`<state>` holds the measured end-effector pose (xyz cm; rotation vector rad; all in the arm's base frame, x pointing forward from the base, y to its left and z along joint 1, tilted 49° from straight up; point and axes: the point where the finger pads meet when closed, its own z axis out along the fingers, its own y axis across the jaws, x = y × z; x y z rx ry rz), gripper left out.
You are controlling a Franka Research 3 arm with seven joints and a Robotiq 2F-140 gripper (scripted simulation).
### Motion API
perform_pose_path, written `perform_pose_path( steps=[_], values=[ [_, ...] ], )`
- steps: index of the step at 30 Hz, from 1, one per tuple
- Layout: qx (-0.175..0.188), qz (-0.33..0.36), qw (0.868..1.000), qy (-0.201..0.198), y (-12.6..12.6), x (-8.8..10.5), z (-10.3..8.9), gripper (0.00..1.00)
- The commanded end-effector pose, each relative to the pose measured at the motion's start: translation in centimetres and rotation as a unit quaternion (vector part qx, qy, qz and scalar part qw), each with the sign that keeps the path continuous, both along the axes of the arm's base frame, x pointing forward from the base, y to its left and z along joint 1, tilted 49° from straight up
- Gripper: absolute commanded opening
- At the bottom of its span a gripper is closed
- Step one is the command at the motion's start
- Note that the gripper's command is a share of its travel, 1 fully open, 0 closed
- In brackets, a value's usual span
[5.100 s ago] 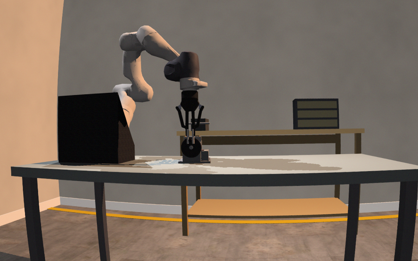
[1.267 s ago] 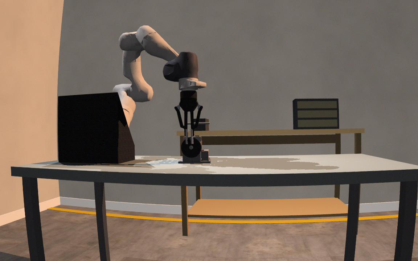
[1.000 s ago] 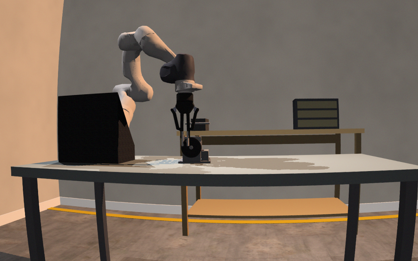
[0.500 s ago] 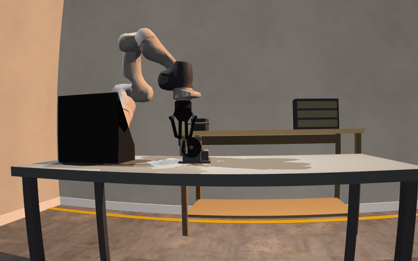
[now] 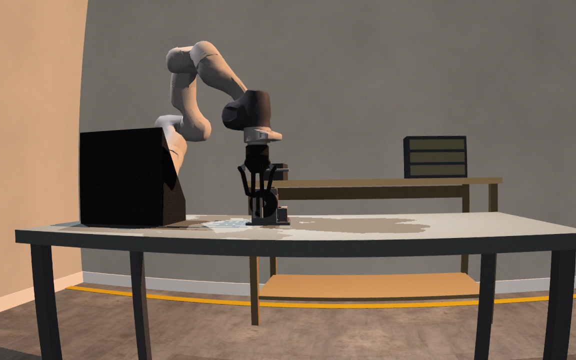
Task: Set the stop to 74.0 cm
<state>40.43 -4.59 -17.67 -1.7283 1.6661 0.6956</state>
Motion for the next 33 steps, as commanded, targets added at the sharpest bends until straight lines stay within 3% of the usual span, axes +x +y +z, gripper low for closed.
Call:
perform_pose_path(
  steps=[1, 33],
  values=[
    [0.0, -0.004, 1.0, 0.002, 0.3, 0.7, -0.2, 0.04],
    [0.0, -0.004, 1.0, 0.002, -0.5, 4.1, 0.7, 0.04]
  ],
)
